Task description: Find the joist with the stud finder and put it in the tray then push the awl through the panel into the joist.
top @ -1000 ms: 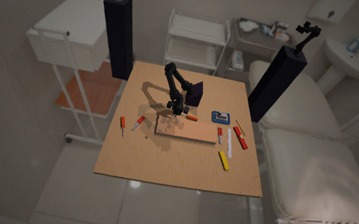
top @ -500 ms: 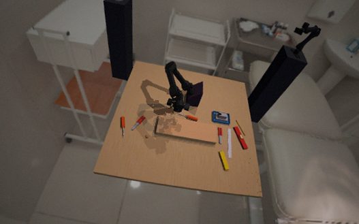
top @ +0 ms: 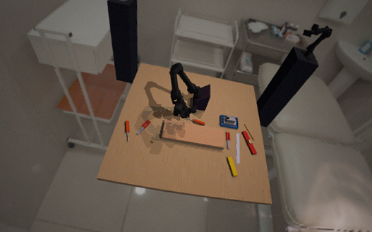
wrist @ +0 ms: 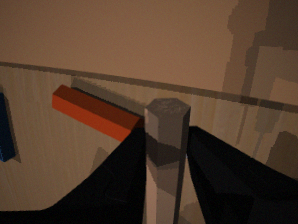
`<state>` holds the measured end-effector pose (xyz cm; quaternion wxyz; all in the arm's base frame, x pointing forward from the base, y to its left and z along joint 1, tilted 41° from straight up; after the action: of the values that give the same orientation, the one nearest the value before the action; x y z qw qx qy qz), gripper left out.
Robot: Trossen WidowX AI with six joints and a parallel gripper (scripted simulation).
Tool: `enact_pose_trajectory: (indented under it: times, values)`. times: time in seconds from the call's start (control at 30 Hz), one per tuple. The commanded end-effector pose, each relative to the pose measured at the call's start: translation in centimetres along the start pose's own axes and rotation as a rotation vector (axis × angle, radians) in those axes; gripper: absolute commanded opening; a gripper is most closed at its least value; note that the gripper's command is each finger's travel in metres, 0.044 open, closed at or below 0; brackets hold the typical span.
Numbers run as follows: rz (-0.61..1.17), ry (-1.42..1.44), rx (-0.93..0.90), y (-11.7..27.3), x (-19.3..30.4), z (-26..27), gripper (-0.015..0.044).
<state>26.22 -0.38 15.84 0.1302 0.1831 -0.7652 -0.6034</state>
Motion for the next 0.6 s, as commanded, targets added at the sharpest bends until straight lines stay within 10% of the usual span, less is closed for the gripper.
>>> enact_pose_trajectory:
  times: [0.0, 0.57]
  values:
    - [-0.122, 0.095, -0.083, 0.0, -0.2, -0.5, 0.0]
    - [-0.685, 0.514, -0.14, 1.4, -1.0, -3.4, 0.0]
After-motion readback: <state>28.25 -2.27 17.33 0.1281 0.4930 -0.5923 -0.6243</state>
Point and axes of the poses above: the point midway between the two fingers, 35 mm back from their tips, its own y axis back along the fingers, its own z axis across the jaws, x = y × z, the point moved 8 cm from there along y, back along the fingers, and after that the axes turned 15 degrees about y, right-handed, at the moved point
